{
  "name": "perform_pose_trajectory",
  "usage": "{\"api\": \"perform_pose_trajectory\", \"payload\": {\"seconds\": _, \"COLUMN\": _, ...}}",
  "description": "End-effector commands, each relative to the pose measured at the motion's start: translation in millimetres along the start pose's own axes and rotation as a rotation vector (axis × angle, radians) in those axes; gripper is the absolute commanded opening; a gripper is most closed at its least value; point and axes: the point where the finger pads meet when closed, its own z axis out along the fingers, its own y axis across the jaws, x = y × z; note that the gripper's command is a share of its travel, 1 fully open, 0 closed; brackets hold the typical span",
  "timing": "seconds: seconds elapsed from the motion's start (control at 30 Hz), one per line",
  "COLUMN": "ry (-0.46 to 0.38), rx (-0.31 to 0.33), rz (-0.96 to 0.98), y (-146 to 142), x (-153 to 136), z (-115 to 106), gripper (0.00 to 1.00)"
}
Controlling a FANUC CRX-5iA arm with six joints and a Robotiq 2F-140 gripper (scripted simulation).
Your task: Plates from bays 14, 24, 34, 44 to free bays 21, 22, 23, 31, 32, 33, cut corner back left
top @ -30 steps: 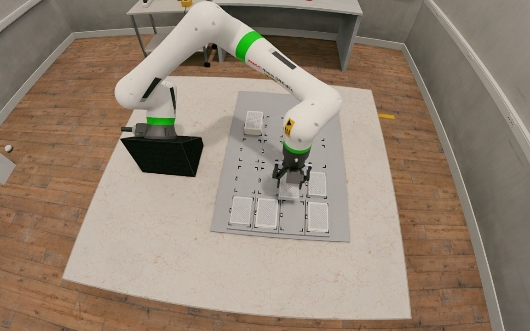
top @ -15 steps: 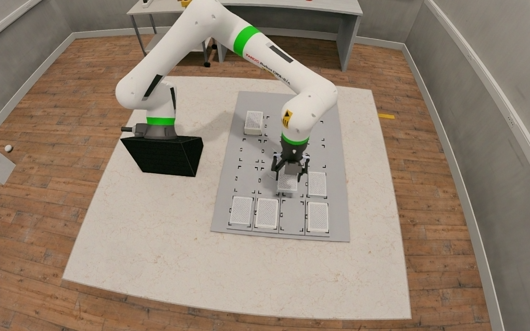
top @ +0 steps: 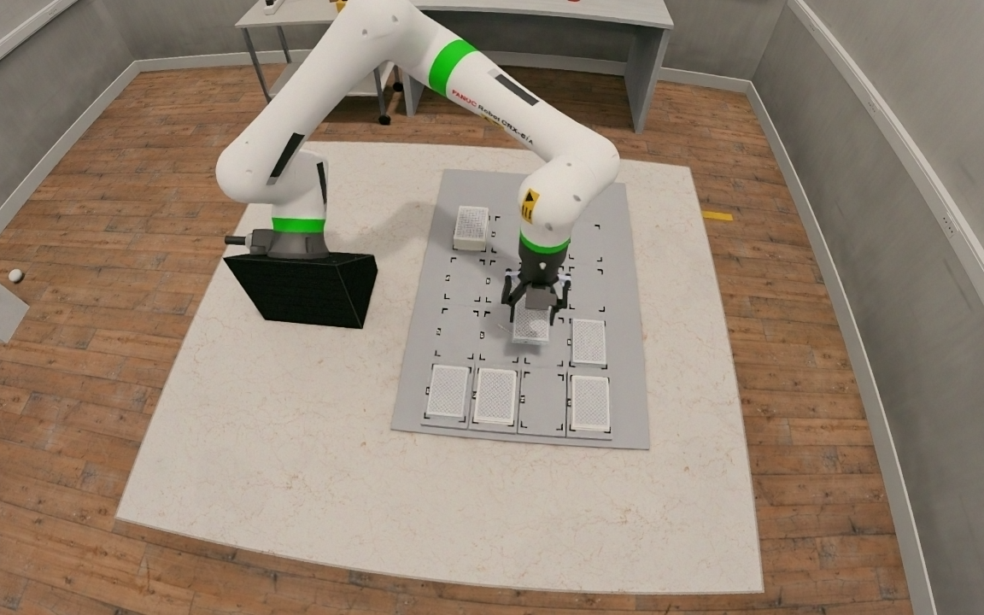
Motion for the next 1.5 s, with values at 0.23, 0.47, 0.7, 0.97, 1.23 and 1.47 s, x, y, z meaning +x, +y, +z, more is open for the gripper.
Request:
{"api": "perform_pose_trajectory", "payload": {"seconds": 0.23, "ry": 0.001, "rx": 0.002, "rz": 0.0, "y": 5, "x": -27, "z": -1, "gripper": 0.1}}
{"api": "perform_pose_trajectory", "payload": {"seconds": 0.47, "ry": 0.001, "rx": 0.002, "rz": 0.0, "y": 8, "x": -40, "z": -1, "gripper": 0.1}}
{"api": "perform_pose_trajectory", "payload": {"seconds": 0.7, "ry": 0.001, "rx": 0.002, "rz": 0.0, "y": 12, "x": -59, "z": -1, "gripper": 0.1}}
{"api": "perform_pose_trajectory", "payload": {"seconds": 0.97, "ry": 0.001, "rx": 0.002, "rz": 0.0, "y": 16, "x": -74, "z": -1, "gripper": 0.1}}
{"api": "perform_pose_trajectory", "payload": {"seconds": 1.23, "ry": 0.001, "rx": 0.002, "rz": 0.0, "y": 20, "x": -95, "z": -1, "gripper": 0.1}}
{"api": "perform_pose_trajectory", "payload": {"seconds": 1.47, "ry": 0.001, "rx": 0.002, "rz": 0.0, "y": 24, "x": -111, "z": -1, "gripper": 0.1}}
